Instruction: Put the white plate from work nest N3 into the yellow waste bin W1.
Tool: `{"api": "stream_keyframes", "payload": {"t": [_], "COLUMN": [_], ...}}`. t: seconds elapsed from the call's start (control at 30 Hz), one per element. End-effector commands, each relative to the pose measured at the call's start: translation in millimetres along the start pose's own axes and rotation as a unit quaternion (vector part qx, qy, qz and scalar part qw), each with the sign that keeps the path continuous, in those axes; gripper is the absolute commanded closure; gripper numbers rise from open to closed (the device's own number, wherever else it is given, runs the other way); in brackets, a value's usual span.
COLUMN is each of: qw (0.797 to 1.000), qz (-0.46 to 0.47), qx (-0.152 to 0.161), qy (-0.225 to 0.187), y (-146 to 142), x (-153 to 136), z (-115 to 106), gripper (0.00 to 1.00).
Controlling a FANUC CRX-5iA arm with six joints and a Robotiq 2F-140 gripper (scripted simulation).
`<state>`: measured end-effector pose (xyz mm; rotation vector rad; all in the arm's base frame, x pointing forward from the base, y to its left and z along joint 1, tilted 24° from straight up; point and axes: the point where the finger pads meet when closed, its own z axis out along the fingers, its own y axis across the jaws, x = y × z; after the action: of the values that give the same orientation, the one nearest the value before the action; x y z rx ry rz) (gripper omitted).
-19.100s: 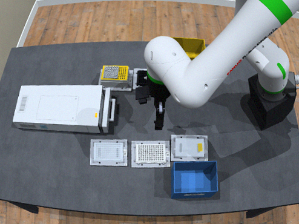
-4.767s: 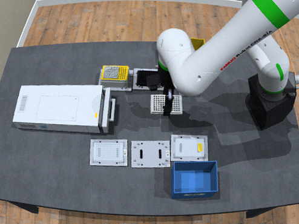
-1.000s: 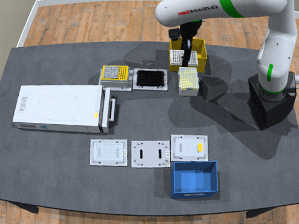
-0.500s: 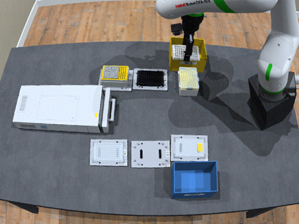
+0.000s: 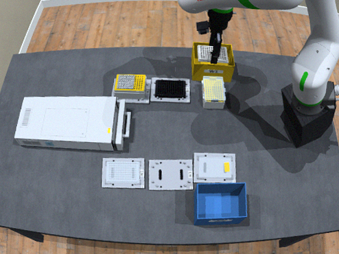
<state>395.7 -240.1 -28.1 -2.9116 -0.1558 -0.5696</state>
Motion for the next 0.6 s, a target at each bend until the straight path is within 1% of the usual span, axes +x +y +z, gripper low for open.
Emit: {"api": "stream_keyframes", "payload": {"t": [0.0, 0.2, 0.57], "qw": [1.0, 1.0, 1.0], "qz": [0.0, 0.0, 0.0], "qx": [0.0, 0.0, 0.0], "qy": [0.0, 0.0, 0.0], "y": [10, 25, 25], "x": [-3, -8, -8], "z": [0, 0, 0], "gripper": [0.9, 0.9, 0.9]}}
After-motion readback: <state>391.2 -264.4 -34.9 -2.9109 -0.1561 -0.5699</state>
